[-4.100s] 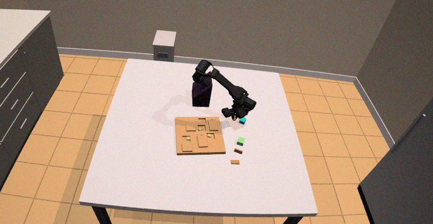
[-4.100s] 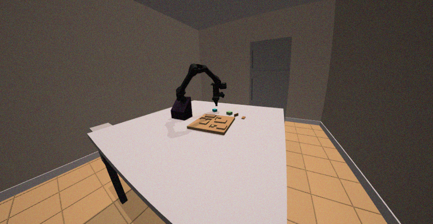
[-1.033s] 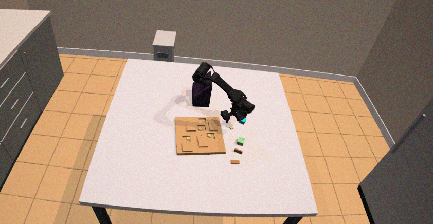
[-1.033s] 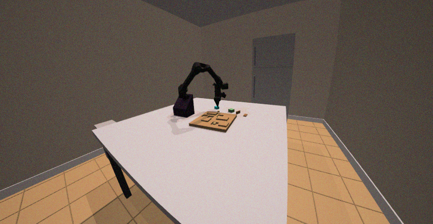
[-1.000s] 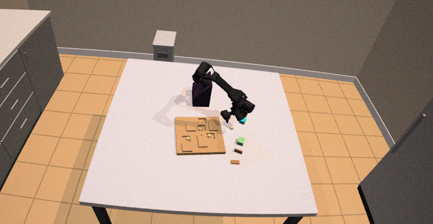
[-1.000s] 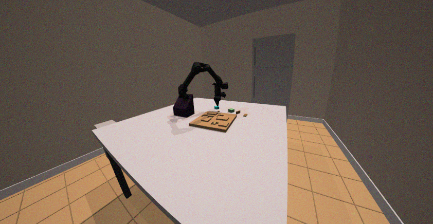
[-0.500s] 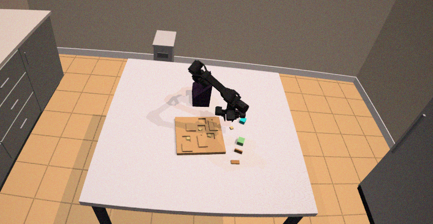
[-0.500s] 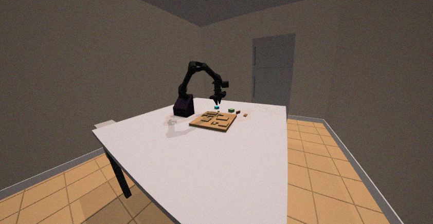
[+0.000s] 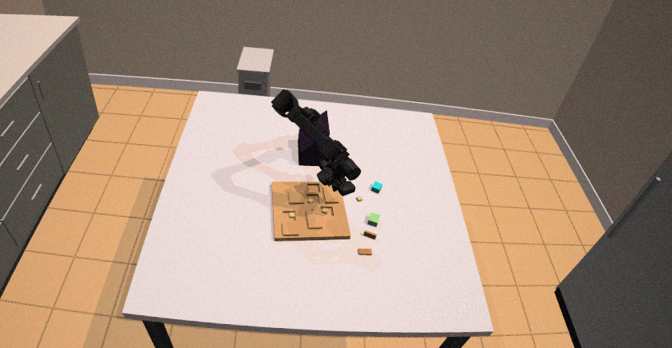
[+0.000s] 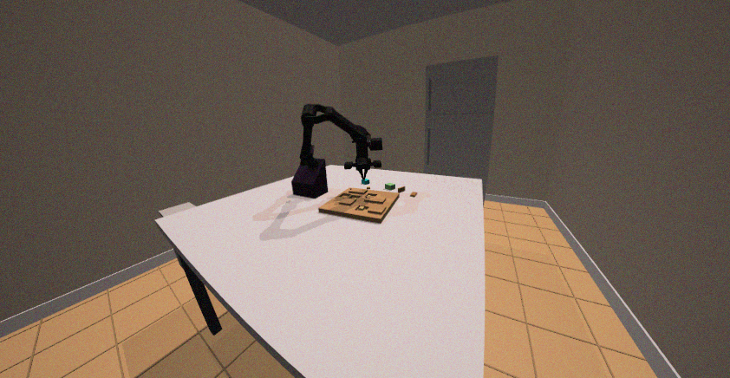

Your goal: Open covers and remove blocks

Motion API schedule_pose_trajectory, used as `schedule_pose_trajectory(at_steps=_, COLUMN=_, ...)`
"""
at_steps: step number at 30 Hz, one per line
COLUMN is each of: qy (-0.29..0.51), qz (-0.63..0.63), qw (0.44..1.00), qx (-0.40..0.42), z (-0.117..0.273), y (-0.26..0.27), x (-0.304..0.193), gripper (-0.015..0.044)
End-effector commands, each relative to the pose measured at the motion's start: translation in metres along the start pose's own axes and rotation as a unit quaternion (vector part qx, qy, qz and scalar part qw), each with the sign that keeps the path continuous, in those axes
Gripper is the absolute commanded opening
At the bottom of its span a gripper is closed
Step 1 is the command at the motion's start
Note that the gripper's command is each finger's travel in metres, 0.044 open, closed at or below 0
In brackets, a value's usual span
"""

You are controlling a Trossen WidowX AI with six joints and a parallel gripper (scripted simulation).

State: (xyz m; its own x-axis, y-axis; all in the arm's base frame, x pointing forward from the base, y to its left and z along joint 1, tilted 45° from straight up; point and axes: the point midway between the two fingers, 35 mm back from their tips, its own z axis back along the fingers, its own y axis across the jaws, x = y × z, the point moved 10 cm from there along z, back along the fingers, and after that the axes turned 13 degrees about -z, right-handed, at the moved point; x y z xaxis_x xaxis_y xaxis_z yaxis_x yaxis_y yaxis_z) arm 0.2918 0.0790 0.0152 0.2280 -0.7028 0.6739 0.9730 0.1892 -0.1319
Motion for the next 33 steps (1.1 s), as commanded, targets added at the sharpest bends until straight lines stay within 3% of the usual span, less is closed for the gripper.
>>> schedule_pose_trajectory(at_steps=1, qy=-0.004, qz=-0.138, qw=0.99, qx=0.001, z=0.0, y=-0.006, x=0.023, gripper=0.0)
schedule_pose_trajectory(at_steps=13, qy=-0.017, qz=-0.494, qw=0.869, qx=0.003, z=-0.004, y=-0.028, x=0.081, gripper=0.0)
schedule_pose_trajectory(at_steps=23, qy=-0.017, qz=-0.498, qw=0.867, qx=0.003, z=-0.006, y=-0.028, x=0.082, gripper=0.0)
schedule_pose_trajectory(at_steps=33, qy=-0.018, qz=-0.498, qw=0.867, qx=0.003, z=-0.047, y=-0.026, x=0.083, gripper=0.0)
